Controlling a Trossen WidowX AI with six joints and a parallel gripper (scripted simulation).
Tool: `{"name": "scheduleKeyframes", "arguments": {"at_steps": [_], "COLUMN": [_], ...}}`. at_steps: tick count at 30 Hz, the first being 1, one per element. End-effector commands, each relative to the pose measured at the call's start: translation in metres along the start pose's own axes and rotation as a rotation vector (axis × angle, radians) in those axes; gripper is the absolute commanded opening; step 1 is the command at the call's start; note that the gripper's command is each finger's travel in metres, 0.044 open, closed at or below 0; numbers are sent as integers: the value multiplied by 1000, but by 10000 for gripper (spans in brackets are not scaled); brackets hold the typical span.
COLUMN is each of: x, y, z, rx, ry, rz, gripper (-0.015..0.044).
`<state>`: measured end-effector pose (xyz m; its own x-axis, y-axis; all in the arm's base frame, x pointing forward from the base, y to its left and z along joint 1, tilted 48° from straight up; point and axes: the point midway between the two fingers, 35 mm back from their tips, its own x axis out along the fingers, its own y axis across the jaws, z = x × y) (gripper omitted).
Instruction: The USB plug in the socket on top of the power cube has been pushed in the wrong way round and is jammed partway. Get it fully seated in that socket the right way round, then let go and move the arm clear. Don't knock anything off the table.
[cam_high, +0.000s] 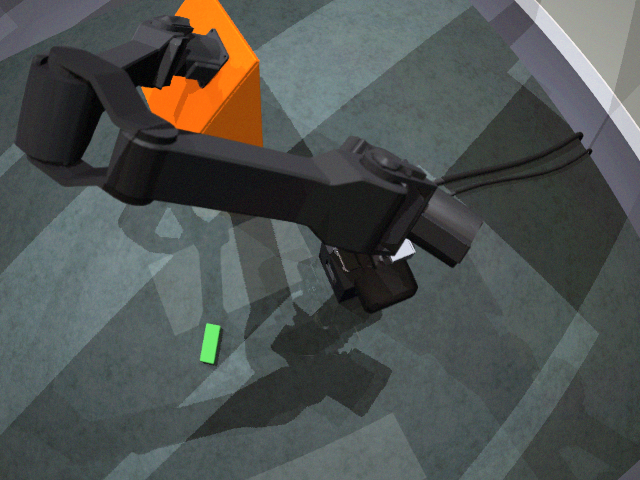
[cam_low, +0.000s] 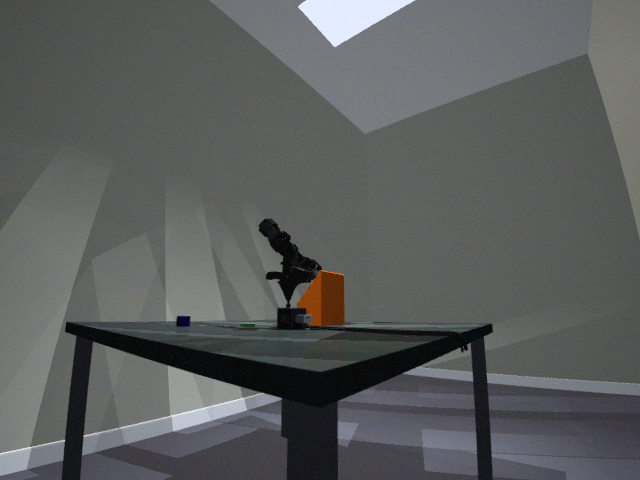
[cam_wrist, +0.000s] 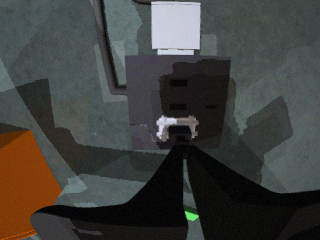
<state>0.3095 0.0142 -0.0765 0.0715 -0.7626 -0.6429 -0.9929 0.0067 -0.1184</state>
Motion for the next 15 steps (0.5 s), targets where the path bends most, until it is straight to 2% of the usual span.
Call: {"name": "scheduleKeyframes", "arguments": {"at_steps": [1,11,15], "x": [3,3,0], "y": [0,0,0], "z": [-1,-1,0], "rx": [-5,-5,-1], "ry": [7,7,0], "rz": [3,3,-1], "gripper": [0,0,95]}}
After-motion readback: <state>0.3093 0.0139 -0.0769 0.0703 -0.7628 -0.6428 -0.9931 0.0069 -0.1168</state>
